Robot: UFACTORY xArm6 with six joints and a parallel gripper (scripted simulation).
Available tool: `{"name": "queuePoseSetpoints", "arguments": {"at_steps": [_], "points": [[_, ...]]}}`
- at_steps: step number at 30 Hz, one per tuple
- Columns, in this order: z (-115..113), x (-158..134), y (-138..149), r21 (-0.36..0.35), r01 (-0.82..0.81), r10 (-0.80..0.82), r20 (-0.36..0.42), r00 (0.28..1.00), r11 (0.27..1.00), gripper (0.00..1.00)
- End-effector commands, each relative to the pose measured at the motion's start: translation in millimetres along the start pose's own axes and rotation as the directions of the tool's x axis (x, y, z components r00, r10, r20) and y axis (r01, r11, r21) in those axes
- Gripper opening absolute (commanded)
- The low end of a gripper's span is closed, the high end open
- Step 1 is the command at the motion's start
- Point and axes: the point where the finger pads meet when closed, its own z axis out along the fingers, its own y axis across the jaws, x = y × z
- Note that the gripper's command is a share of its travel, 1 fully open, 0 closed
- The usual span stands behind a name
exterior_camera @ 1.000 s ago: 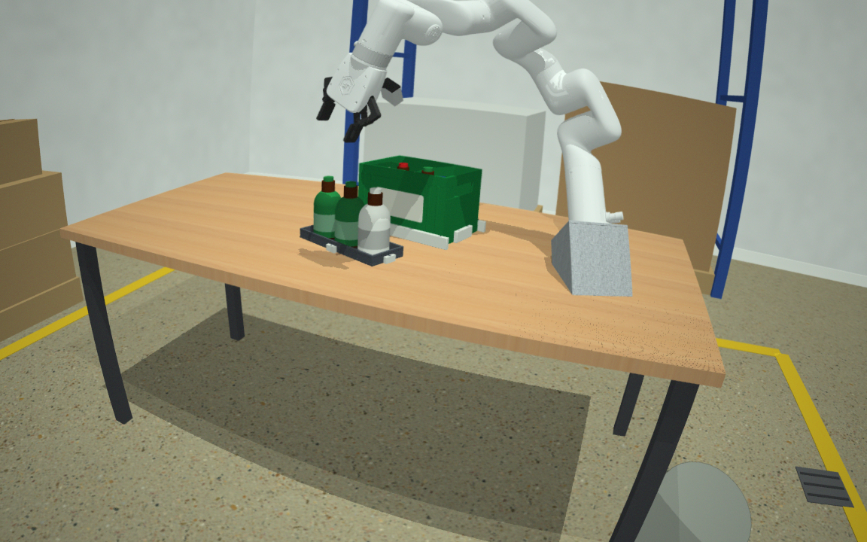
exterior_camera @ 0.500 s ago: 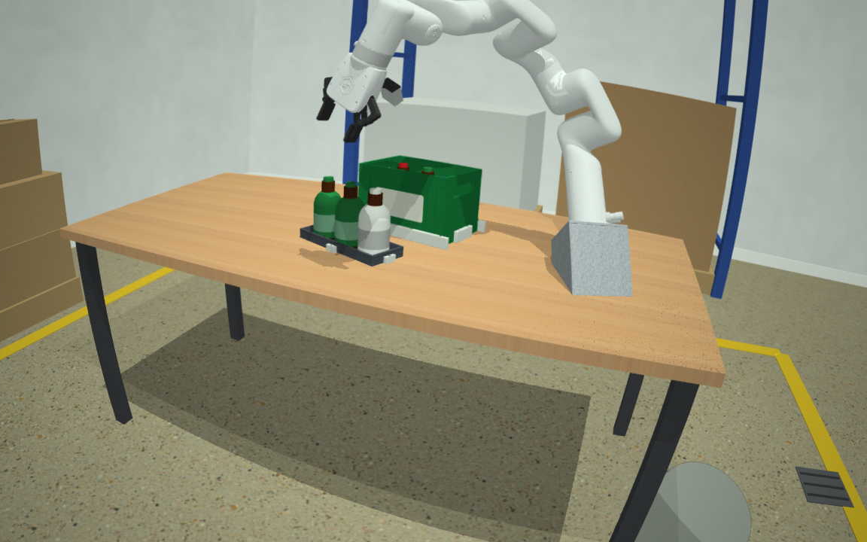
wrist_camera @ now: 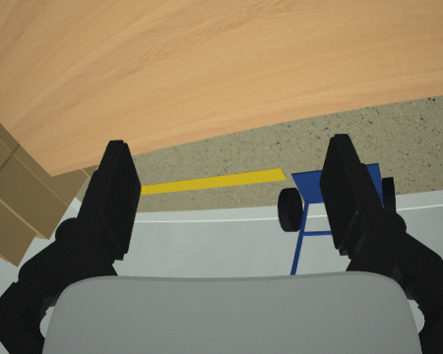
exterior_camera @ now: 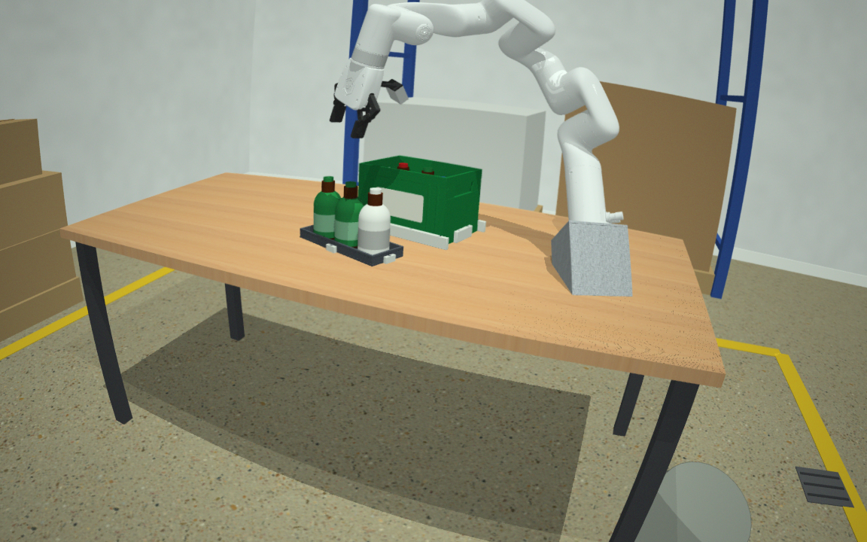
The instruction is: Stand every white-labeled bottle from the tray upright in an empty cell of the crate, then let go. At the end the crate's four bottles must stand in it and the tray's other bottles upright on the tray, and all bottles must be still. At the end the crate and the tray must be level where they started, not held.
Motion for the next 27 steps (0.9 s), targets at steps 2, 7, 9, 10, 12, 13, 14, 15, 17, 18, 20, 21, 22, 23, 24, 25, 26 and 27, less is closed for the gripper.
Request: {"name": "queuePoseSetpoints", "arguments": {"at_steps": [2,7,9,10,12,13,14,15,17,18,20,21,22,23,24,25,26,27], "points": [[15.9,70.9,-41.0,-0.075,-0.120,0.117,-0.041,0.992,0.990,1.00],[28.2,125.2,-65.4,-0.102,-0.175,0.169,-0.065,0.983,0.979,1.00],[32.2,145.2,-67.7,-0.127,-0.231,0.221,-0.090,0.971,0.965,1.00],[34.9,159.3,-73.8,-0.127,-0.231,0.221,-0.090,0.971,0.965,1.00],[40.0,188.7,-78.4,-0.149,-0.285,0.270,-0.114,0.956,0.947,1.00],[41.8,200.1,-81.9,-0.149,-0.285,0.270,-0.114,0.956,0.947,1.00],[44.2,216.4,-80.6,-0.167,-0.336,0.316,-0.137,0.939,0.927,1.00],[46.3,229.9,-83.7,-0.167,-0.336,0.316,-0.137,0.939,0.927,1.00],[50.0,257.9,-83.5,-0.181,-0.382,0.357,-0.158,0.921,0.906,1.00],[50.3,261.1,-83.9,-0.181,-0.382,0.357,-0.158,0.921,0.906,1.00],[53.2,285.8,-81.9,-0.191,-0.422,0.392,-0.177,0.903,0.886,1.00],[53.2,285.8,-81.9,-0.191,-0.422,0.392,-0.177,0.903,0.886,1.00],[55.2,306.2,-79.0,-0.199,-0.456,0.422,-0.192,0.886,0.867,1.00],[56.7,322.0,-75.9,-0.205,-0.482,0.445,-0.205,0.872,0.852,1.00],[57.7,333.5,-73.2,-0.208,-0.502,0.461,-0.214,0.861,0.840,1.00],[58.2,341.1,-71.2,-0.210,-0.515,0.473,-0.220,0.853,0.831,1.00],[58.6,345.3,-69.9,-0.212,-0.522,0.479,-0.223,0.849,0.826,1.00],[58.7,347.0,-69.4,-0.212,-0.525,0.481,-0.225,0.847,0.825,1.00]]}}
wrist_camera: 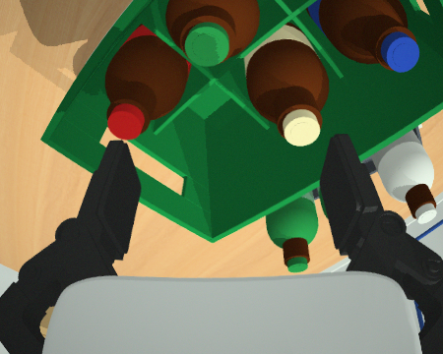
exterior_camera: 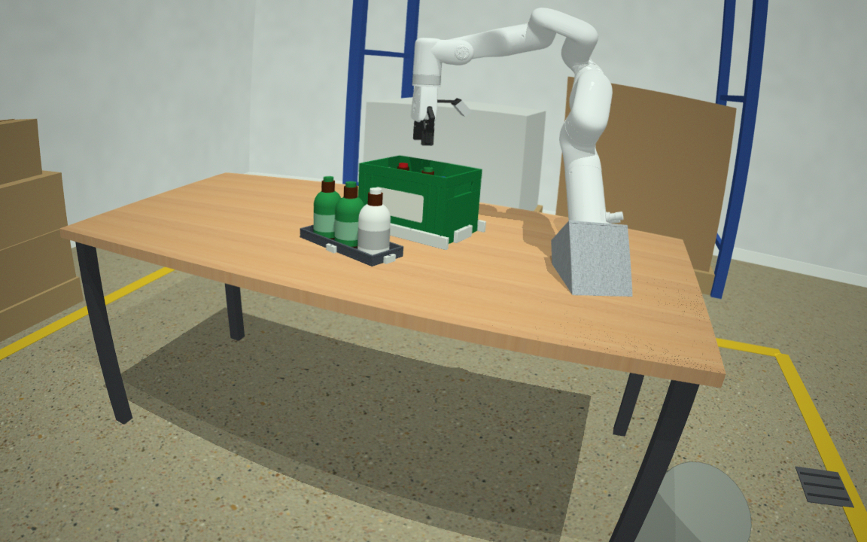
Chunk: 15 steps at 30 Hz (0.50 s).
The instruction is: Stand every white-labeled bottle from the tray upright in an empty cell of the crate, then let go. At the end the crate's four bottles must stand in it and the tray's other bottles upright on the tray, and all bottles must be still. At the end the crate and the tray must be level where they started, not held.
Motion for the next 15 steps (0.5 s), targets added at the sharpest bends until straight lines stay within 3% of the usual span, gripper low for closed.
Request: {"name": "queuePoseSetpoints", "arguments": {"at_steps": [1,5,6,15], "points": [[2.7,26.5,-12.1,-0.020,-0.044,0.044,0.007,0.999,0.999,1.00],[2.7,26.5,-12.1,-0.020,-0.044,0.044,0.007,0.999,0.999,1.00],[2.7,26.5,-12.1,-0.020,-0.044,0.044,0.007,0.999,0.999,0.00],[2.7,26.5,-12.1,-0.020,-0.044,0.044,0.007,0.999,0.999,0.00]]}}
